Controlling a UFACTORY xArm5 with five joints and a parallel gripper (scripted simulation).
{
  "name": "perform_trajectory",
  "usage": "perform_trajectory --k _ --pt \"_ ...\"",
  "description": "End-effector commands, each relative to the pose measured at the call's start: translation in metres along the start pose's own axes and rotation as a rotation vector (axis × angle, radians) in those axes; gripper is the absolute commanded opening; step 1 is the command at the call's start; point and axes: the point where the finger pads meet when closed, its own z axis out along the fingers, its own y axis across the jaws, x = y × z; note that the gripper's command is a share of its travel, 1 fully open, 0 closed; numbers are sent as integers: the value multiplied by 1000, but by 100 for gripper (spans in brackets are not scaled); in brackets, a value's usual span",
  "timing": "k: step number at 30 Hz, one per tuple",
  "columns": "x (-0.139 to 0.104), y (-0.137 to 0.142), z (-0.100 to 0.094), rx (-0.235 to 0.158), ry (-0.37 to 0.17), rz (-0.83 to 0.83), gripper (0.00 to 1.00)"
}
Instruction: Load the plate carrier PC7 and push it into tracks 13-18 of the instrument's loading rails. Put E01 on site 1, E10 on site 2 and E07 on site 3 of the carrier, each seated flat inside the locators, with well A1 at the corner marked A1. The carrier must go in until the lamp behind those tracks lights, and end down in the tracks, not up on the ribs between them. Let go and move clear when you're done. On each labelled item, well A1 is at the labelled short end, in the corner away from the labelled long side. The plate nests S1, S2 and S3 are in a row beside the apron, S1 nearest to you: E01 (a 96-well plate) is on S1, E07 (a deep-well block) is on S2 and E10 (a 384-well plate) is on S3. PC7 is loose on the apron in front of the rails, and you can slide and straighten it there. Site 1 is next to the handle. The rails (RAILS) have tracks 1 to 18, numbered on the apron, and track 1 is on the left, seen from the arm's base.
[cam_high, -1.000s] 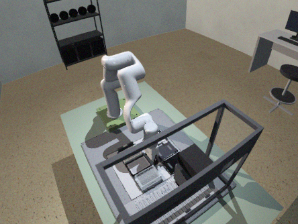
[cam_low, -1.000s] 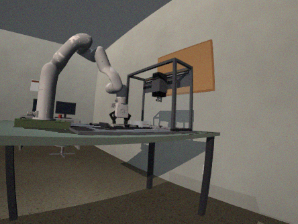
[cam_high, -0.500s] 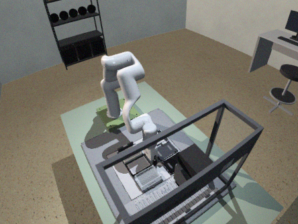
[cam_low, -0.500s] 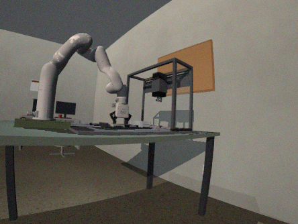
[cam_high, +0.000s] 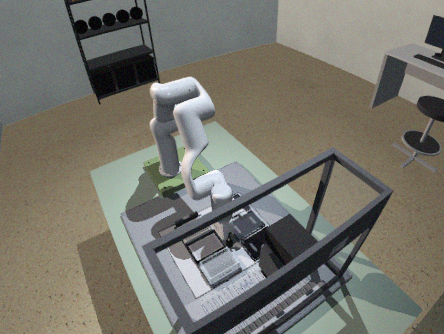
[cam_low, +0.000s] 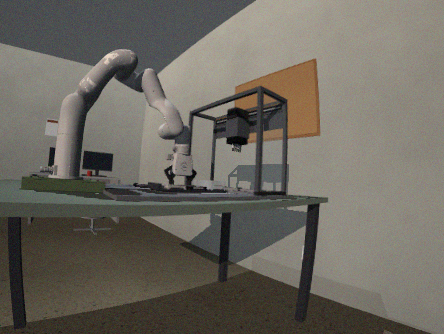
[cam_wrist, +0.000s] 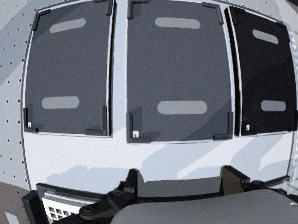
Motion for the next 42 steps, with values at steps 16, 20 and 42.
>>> perform_trajectory --k 16,20,42 --pt "-9 1 -1 -3 20 1 100" --pt "-11 1 -1 -3 20 1 100" --pt "-20 1 -1 -3 20 1 100"
